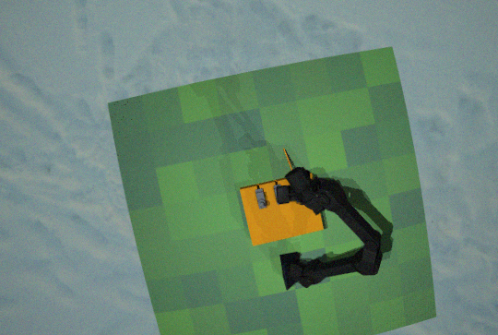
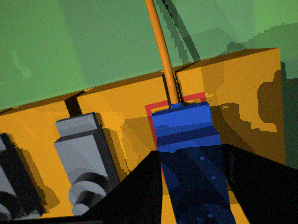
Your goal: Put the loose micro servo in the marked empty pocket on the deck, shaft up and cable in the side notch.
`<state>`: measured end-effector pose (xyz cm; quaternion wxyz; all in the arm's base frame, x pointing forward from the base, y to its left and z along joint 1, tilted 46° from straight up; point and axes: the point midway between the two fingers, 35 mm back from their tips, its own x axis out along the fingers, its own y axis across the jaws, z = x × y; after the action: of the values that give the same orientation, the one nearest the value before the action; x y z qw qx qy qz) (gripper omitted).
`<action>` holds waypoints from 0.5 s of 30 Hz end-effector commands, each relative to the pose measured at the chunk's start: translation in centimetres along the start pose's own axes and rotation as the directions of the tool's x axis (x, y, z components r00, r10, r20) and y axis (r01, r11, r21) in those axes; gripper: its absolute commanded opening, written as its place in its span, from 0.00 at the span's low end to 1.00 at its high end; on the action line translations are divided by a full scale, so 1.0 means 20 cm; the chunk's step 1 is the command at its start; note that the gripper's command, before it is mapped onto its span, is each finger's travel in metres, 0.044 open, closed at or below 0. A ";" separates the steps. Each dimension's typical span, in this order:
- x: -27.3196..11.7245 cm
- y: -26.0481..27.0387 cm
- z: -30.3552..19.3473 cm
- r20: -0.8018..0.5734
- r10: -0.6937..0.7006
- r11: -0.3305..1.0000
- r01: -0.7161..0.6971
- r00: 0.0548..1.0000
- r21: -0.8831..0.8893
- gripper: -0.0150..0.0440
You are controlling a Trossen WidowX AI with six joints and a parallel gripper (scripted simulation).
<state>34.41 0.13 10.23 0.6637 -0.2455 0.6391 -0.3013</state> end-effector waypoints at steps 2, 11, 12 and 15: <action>0.02 0.00 0.00 0.004 -0.002 1.000 0.002 1.000 -0.006 0.25; 0.07 0.00 0.00 0.004 -0.003 1.000 0.003 1.000 -0.006 0.25; 0.07 0.00 0.00 0.004 -0.003 1.000 0.003 1.000 -0.006 0.25; 0.09 0.00 0.00 0.004 -0.003 1.000 0.003 1.000 -0.006 0.25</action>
<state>34.42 -0.95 9.21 0.6636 -0.2463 0.6388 -0.3014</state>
